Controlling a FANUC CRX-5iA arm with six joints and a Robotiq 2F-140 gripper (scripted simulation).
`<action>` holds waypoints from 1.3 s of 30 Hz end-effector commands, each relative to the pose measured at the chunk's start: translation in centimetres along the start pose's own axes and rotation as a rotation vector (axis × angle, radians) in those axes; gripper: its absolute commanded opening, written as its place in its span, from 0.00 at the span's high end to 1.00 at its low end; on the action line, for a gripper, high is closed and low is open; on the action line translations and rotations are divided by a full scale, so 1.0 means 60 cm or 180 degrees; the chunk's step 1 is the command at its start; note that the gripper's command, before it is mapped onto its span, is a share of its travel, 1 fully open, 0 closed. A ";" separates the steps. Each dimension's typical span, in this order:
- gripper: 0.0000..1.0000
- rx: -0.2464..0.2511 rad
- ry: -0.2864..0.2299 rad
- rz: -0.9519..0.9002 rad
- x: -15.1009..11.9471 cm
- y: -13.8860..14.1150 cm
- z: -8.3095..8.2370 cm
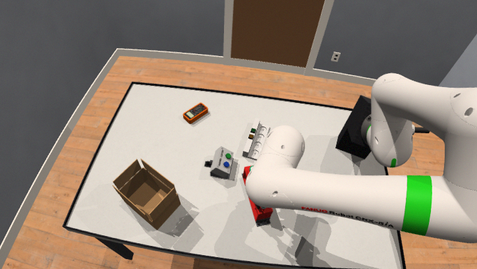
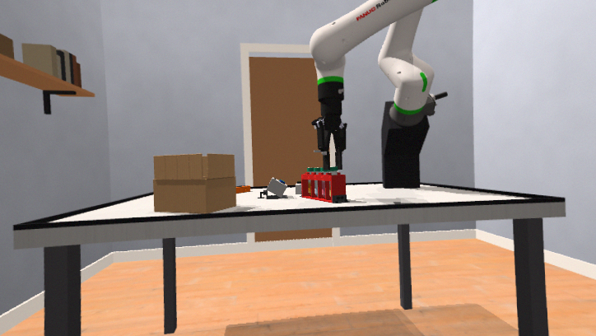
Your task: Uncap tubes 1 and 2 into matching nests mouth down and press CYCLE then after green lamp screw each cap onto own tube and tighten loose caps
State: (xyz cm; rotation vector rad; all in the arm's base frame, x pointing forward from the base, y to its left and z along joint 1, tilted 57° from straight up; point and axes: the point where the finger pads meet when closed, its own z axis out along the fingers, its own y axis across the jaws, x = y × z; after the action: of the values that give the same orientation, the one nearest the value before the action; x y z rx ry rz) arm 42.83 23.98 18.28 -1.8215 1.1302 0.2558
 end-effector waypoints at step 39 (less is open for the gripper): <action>0.70 -0.0014 0.0019 0.0462 -0.001 -0.001 -0.051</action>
State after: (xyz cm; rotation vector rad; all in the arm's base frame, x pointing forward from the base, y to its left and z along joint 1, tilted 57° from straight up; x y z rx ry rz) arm 42.12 22.12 19.64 -1.7473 1.2690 0.3391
